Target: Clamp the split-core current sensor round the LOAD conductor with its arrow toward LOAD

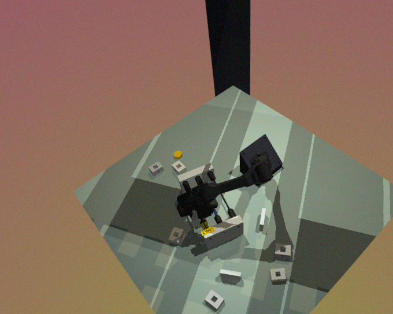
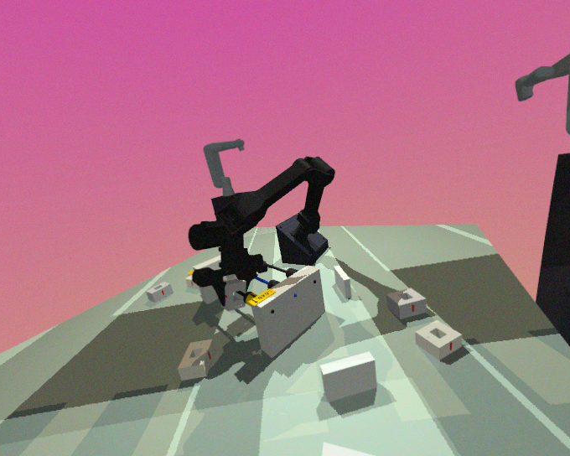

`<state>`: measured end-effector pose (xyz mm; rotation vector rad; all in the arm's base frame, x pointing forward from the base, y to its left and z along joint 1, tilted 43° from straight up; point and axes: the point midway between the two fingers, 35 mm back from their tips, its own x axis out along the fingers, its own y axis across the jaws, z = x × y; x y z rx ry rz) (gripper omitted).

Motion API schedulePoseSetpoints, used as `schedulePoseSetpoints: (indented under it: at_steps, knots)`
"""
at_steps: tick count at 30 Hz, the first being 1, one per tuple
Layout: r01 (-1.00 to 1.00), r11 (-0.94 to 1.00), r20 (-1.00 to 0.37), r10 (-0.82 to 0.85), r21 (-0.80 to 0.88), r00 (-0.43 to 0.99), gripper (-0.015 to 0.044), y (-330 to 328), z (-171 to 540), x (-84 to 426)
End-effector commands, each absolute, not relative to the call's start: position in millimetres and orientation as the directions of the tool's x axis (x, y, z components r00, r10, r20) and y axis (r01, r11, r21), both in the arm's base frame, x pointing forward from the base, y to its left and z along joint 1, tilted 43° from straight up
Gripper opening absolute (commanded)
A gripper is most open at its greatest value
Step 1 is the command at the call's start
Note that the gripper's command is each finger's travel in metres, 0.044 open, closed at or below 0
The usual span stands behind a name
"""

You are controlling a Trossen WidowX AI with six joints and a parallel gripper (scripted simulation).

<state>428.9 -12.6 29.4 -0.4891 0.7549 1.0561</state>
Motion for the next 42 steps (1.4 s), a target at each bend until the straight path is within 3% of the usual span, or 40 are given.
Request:
schedulePoseSetpoints:
  at_steps: [1, 9, 21, 36, 42]
  knots:
    - [-0.905, 0.424, -0.754, 0.592, -0.008, 0.284, 0.0, -12.5, 29.4, 429.0]
    - [-0.914, 0.405, -0.757, 0.602, 0.015, 0.254, 0.0, -12.3, 28.6, 428.7]
    - [-0.948, 0.262, -0.734, 0.678, 0.182, 0.046, 0.0, -9.3, 29.0, 422.7]
    - [-0.948, 0.26, -0.735, 0.677, 0.184, 0.044, 0.0, -3.6, 23.3, 423.0]
    - [-0.948, 0.261, -0.737, 0.675, 0.182, 0.044, 0.0157, -8.3, 27.2, 422.6]
